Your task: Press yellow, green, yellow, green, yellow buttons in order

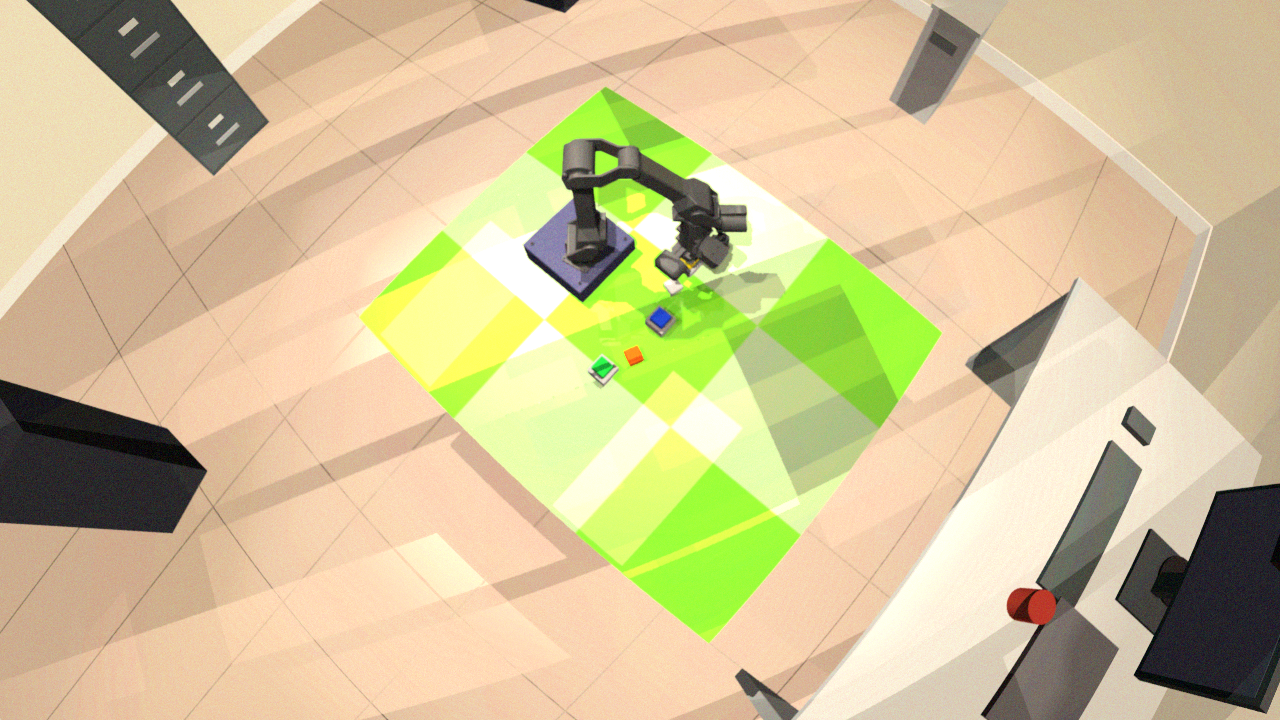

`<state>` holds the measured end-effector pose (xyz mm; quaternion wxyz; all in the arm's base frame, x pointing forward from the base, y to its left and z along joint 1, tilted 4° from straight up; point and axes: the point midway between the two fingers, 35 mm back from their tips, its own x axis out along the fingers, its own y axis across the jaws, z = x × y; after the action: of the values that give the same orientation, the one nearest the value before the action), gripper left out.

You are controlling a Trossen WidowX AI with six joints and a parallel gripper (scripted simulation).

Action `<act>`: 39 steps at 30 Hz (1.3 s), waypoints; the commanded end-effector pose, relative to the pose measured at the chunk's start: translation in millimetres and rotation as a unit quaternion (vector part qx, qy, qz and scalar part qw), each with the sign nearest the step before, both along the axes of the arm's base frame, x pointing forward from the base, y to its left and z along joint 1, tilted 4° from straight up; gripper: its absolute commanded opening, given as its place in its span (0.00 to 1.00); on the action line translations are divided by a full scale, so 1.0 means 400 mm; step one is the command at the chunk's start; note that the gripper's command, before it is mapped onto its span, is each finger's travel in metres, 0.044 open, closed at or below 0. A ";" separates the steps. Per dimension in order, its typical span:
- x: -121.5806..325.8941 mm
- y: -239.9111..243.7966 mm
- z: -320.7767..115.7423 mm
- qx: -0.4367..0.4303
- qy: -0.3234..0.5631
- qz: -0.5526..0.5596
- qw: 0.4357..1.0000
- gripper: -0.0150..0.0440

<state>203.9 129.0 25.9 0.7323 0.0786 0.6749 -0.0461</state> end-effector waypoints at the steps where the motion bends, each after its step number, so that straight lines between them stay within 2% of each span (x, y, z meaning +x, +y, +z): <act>1: -0.003 -0.001 -0.004 0.000 0.003 0.003 1.000 0.29; 7: -0.003 -0.001 -0.004 0.000 0.003 0.003 1.000 0.29; 11: -0.009 -0.003 0.073 0.000 0.003 0.003 1.000 0.29; 16: -0.009 -0.004 0.086 0.000 0.003 0.003 1.000 0.29; 21: -0.020 -0.009 0.228 0.000 0.003 0.003 1.000 0.29; 27: -0.017 -0.016 0.233 0.001 0.004 0.003 1.000 0.29; 31: 0.017 -0.071 0.228 0.008 0.005 -0.001 1.000 0.29; 39: 0.084 -0.277 0.222 0.001 0.004 -0.001 1.000 0.29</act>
<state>231.1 45.6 116.0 0.7295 0.0823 0.6774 -0.0470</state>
